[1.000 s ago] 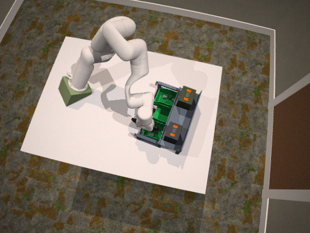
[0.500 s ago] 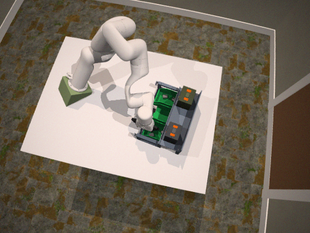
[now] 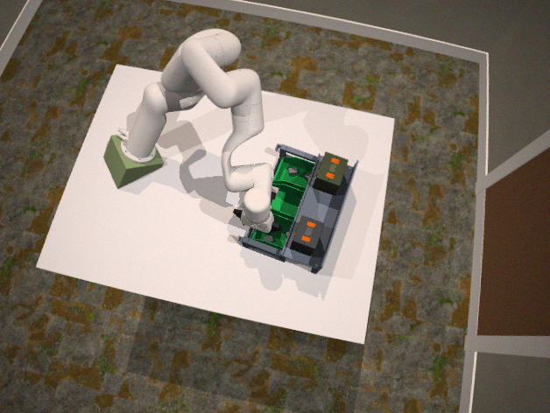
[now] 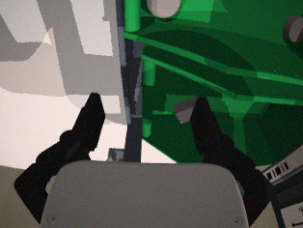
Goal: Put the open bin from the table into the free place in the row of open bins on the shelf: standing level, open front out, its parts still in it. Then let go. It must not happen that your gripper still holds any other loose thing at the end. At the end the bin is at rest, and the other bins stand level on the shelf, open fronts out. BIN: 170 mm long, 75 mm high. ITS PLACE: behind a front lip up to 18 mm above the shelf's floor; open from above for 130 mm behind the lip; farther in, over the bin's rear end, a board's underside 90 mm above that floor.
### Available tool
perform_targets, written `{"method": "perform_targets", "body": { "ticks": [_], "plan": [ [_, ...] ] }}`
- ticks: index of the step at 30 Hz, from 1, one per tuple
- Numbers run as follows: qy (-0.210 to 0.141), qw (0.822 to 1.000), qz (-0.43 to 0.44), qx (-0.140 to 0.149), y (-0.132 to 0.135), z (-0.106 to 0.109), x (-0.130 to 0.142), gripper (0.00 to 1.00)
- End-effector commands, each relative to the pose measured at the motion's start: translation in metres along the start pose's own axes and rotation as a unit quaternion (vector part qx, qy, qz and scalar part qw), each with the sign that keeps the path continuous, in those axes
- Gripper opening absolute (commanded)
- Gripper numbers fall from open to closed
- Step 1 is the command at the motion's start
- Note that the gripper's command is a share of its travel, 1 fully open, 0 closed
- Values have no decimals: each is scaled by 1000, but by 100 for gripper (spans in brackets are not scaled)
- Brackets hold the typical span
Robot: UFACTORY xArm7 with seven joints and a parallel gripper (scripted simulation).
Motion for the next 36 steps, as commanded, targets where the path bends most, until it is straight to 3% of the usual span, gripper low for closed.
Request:
{"method": "perform_targets", "body": {
  "ticks": [1,5,10,22,27,36],
  "plan": [
    [-2,1000,0,2,1,2,1,100],
    [-2,1000,0,2,1,2,1,100],
    [-2,1000,0,2,1,42,1,100],
    [-2,1000,0,2,1,42,1,100],
    [-2,1000,0,2,0,96,1,100],
    [-2,1000,0,2,0,96,1,100]
  ]
}}
Point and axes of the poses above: the point where the finger pads meet when closed, its own z axis back along the fingers, its own y axis across the jaws, x = y × z, the point moved 9 cm from there along z, back along the fingers, and after that the axes turned 5 degrees about z, right-handed, at the moved point
